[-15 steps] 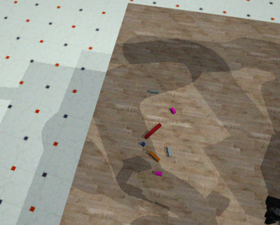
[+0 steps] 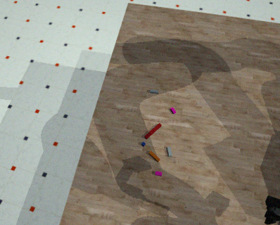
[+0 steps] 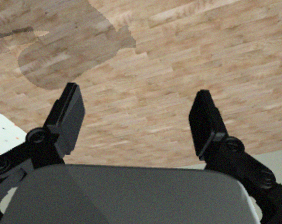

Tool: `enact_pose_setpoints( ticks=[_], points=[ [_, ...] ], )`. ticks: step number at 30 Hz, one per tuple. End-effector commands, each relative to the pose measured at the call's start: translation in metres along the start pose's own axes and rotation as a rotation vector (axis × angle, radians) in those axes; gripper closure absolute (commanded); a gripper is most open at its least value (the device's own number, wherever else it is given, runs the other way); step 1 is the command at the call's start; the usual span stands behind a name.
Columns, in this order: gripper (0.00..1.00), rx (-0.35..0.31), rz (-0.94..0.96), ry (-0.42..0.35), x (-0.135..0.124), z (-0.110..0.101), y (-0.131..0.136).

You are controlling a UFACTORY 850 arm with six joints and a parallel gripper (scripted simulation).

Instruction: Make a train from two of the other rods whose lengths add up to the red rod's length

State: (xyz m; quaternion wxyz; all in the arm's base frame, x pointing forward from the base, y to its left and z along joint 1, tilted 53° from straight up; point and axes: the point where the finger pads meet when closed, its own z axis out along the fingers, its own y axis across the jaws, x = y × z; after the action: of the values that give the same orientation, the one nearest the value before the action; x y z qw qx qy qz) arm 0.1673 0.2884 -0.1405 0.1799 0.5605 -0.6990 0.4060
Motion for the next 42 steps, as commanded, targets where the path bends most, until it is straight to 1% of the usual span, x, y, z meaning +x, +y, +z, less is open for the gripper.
enact_pose_setpoints(
  ticks=[1,5,7,9,11,17,19,20,24,34,36,37,40,42],
  points=[
    [0.0,0.0,0.001,-0.002,-0.001,-0.001,0.0],
    [0.0,-0.001,-0.008,-0.003,-0.001,-0.001,-0.003],
    [0.0,-0.004,-0.035,-0.004,-0.001,-0.001,-0.012],
    [0.0,-0.008,-0.086,-0.008,-0.002,-0.001,-0.029],
    [0.0,-0.014,-0.164,-0.014,-0.003,0.001,-0.056],
    [0.0,-0.021,-0.312,-0.025,0.0,0.008,-0.108],
    [0.0,-0.021,-0.312,-0.025,0.0,0.008,-0.108],
    [0.0,-0.022,-0.373,-0.029,0.003,0.012,-0.131],
    [0.0,-0.023,-0.45,-0.033,0.007,0.018,-0.159],
    [0.0,-0.018,-0.682,-0.041,0.032,0.046,-0.247],
    [0.0,-0.018,-0.682,-0.041,0.032,0.046,-0.247],
    [0.0,-0.015,-0.745,-0.04,0.041,0.055,-0.27],
    [0.0,-0.013,-0.784,-0.039,0.047,0.061,-0.285],
    [0.0,-0.011,-0.829,-0.037,0.055,0.069,-0.301]
  ],
)
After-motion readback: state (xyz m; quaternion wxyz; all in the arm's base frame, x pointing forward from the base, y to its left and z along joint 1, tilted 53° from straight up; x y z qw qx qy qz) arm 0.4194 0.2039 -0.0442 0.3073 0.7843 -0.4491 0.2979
